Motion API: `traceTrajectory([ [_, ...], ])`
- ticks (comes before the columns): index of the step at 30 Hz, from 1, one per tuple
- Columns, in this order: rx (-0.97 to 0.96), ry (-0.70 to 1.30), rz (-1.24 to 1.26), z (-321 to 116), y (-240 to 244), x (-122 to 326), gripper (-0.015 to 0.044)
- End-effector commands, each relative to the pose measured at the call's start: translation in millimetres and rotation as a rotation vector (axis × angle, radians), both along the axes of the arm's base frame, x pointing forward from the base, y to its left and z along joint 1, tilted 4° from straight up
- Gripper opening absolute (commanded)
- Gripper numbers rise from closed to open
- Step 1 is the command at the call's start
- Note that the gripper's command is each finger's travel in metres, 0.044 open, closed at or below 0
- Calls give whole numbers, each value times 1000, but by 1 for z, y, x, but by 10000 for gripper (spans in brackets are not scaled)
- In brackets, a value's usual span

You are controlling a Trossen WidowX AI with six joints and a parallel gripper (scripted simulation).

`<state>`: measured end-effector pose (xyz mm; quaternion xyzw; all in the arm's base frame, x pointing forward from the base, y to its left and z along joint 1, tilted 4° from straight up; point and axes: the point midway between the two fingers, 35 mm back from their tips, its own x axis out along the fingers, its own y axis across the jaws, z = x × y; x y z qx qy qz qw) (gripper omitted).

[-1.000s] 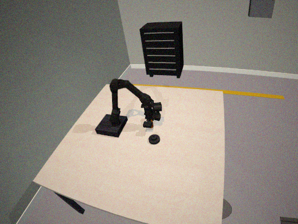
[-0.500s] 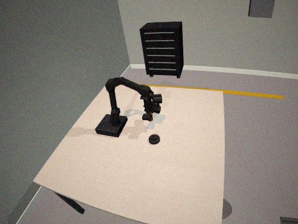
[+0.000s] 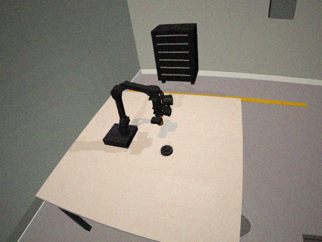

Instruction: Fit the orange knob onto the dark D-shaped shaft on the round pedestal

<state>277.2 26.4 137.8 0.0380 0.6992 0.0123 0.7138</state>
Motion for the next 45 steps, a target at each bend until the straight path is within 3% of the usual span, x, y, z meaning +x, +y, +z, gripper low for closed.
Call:
traceTrajectory([
  [1,-3,-3,-1,-2,-8,6,0],
  [45,-14,-6,-2,-53,-122,53,0],
])
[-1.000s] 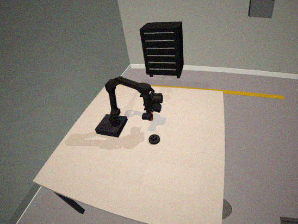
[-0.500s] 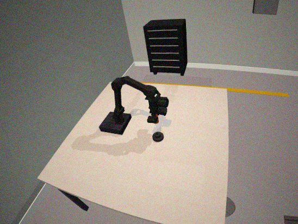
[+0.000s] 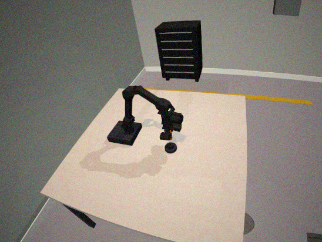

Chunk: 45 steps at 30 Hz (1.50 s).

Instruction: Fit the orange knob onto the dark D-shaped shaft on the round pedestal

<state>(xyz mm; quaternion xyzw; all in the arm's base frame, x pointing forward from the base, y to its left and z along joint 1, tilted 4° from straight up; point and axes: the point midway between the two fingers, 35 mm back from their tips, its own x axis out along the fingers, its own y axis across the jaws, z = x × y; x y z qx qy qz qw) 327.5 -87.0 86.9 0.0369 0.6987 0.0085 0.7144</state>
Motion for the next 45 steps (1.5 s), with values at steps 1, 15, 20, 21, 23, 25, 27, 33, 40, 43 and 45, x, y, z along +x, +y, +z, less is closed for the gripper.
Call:
traceTrajectory([
  [1,-7,-5,2,-3,-12,3,0],
  [15,-7,-5,3,-30,-15,4,0],
  [20,-7,-4,0,-28,-15,5,0],
  [21,-7,-4,0,-28,-16,5,0],
  [23,-7,-5,0,-27,-16,5,0],
  [25,-7,-4,0,-29,-16,5,0],
  [27,-7,-4,0,-30,-16,5,0],
  [33,-7,-4,0,-32,-16,4,0],
  [40,-7,-4,0,-32,-15,4,0],
  [43,-7,-4,0,-30,-15,4,0],
  [45,-7,-4,0,-28,-15,4,0],
])
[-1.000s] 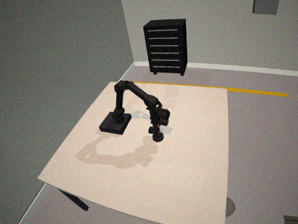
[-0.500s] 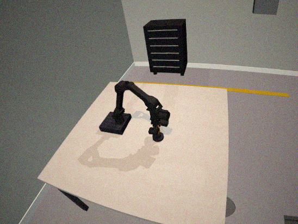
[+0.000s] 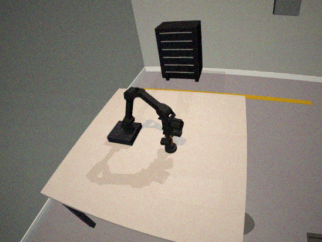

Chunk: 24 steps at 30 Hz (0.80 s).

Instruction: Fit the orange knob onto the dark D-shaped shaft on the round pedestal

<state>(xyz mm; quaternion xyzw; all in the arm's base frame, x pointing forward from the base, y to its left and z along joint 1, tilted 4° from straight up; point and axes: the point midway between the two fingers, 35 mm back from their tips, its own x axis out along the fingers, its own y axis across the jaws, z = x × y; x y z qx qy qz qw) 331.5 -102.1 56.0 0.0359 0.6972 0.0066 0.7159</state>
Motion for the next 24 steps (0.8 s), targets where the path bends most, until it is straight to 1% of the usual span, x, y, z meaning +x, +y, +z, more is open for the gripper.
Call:
traceTrajectory([
  [1,-3,0,1,3,0,1,0],
  [5,-4,-2,26,5,0,1,0],
  [11,-9,-13,210,4,-1,2,0],
  [24,-9,-13,210,0,0,1,0],
])
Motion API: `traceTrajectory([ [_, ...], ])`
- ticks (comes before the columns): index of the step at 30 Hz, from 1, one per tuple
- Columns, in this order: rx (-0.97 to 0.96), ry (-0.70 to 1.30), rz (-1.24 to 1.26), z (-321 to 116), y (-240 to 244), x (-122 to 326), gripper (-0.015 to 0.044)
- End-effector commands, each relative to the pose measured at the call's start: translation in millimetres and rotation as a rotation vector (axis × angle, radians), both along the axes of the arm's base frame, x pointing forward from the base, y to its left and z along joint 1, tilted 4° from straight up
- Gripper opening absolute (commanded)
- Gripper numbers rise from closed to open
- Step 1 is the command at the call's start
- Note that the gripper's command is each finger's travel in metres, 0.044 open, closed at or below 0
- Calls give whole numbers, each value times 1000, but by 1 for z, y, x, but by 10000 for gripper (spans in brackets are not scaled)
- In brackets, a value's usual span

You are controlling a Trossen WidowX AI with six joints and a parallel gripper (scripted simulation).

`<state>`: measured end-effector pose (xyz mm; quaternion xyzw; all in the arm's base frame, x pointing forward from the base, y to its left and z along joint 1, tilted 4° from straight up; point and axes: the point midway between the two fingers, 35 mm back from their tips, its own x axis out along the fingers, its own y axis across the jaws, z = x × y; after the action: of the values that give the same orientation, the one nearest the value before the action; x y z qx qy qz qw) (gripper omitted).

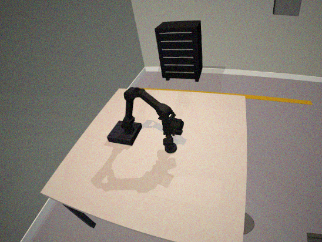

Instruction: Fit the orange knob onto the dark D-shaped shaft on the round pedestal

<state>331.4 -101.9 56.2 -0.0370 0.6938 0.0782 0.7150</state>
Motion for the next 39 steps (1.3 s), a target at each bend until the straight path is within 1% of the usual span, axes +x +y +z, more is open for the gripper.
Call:
traceTrajectory([
  [1,-4,-3,6,0,0,1,0],
  [17,-4,-3,6,4,-1,2,0],
  [19,-5,-5,31,4,-1,2,0],
  [25,-9,-15,215,3,-1,1,0],
  [39,-9,-15,215,-1,0,1,0],
])
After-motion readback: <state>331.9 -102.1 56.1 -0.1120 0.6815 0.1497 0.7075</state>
